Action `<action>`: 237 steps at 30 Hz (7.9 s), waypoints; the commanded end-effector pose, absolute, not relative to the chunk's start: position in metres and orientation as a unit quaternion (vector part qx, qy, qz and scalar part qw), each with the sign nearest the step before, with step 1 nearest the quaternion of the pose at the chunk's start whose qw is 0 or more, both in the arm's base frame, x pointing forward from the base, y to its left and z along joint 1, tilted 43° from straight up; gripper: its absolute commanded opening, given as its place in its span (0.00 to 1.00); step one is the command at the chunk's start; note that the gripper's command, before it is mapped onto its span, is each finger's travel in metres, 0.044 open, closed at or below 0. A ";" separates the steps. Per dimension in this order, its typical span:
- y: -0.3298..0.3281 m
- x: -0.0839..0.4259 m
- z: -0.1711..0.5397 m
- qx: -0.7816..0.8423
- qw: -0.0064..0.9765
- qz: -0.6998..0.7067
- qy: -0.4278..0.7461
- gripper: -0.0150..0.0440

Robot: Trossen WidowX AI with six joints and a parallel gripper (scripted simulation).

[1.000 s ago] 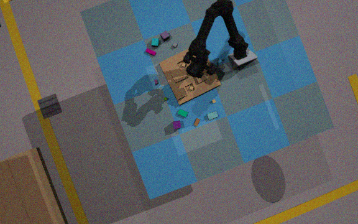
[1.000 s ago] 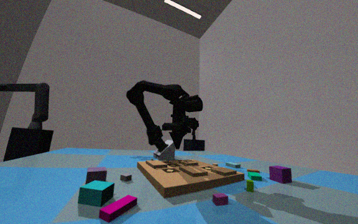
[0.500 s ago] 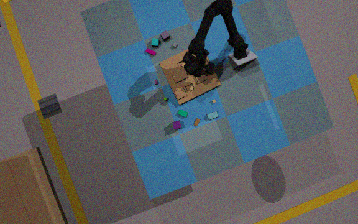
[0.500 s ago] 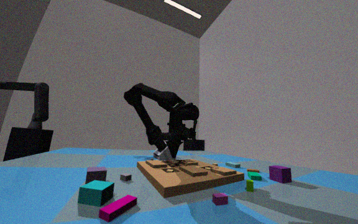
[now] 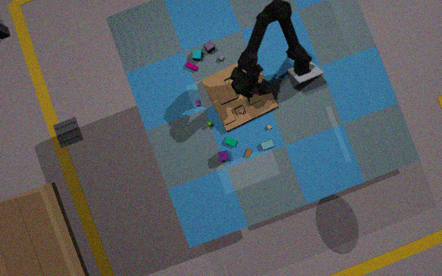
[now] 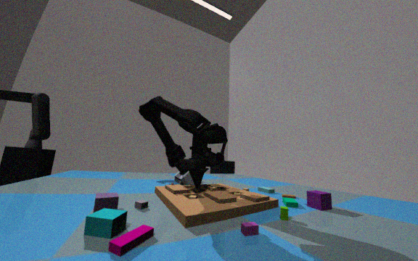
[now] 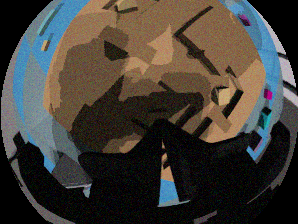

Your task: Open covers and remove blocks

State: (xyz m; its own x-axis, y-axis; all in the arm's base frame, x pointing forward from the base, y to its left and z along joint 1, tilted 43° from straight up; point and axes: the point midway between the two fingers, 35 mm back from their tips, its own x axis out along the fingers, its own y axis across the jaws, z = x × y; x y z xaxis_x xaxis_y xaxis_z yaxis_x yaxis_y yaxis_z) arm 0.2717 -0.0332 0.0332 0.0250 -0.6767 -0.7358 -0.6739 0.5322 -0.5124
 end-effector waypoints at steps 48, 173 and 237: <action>-0.032 0.282 0.033 -0.487 0.522 -0.001 0.701 0.30; -0.033 0.280 0.033 -0.483 0.526 -0.001 0.700 0.39; 0.078 0.274 0.052 -0.480 0.530 0.012 0.699 0.39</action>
